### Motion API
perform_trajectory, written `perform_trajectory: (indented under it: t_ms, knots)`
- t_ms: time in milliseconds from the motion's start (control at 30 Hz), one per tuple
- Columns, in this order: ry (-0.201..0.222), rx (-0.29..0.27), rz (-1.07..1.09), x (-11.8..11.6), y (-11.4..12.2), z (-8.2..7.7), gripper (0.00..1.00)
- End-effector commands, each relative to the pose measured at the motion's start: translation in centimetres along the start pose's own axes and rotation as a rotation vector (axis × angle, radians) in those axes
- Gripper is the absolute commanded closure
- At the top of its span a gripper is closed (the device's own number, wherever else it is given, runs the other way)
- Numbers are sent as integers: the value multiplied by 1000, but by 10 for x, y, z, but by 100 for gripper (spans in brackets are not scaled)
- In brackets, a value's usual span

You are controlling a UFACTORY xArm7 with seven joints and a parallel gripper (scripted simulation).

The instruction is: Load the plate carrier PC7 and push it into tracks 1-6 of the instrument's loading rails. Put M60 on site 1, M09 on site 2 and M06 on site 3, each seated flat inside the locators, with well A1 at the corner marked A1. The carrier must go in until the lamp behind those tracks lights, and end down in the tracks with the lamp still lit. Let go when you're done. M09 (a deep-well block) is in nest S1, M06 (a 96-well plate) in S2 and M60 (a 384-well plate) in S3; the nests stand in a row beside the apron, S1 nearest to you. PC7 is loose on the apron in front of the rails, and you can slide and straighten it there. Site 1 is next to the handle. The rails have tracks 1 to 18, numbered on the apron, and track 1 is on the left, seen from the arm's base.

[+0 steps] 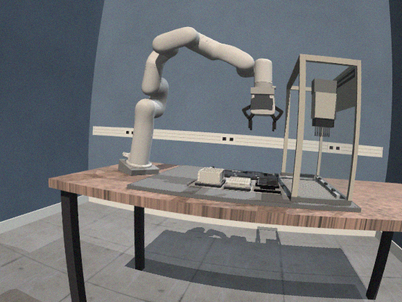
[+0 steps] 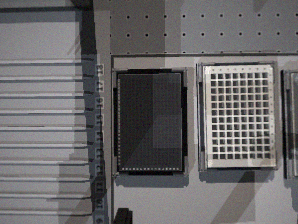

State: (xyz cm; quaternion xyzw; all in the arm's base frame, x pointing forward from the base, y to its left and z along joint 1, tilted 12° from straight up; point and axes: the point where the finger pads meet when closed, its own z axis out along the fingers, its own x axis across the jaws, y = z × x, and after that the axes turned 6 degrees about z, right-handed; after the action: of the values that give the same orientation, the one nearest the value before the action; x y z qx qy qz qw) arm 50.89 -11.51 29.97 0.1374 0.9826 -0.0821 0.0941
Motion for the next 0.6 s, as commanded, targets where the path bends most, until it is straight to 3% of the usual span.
perform_trajectory:
  t_ms: [0,467,567]
  knots:
    - [-4,-4,-5,2,-6,5,0]
    - [16,-24,-22,34,-43,54,0]
    - [17,-24,-22,36,-46,57,0]
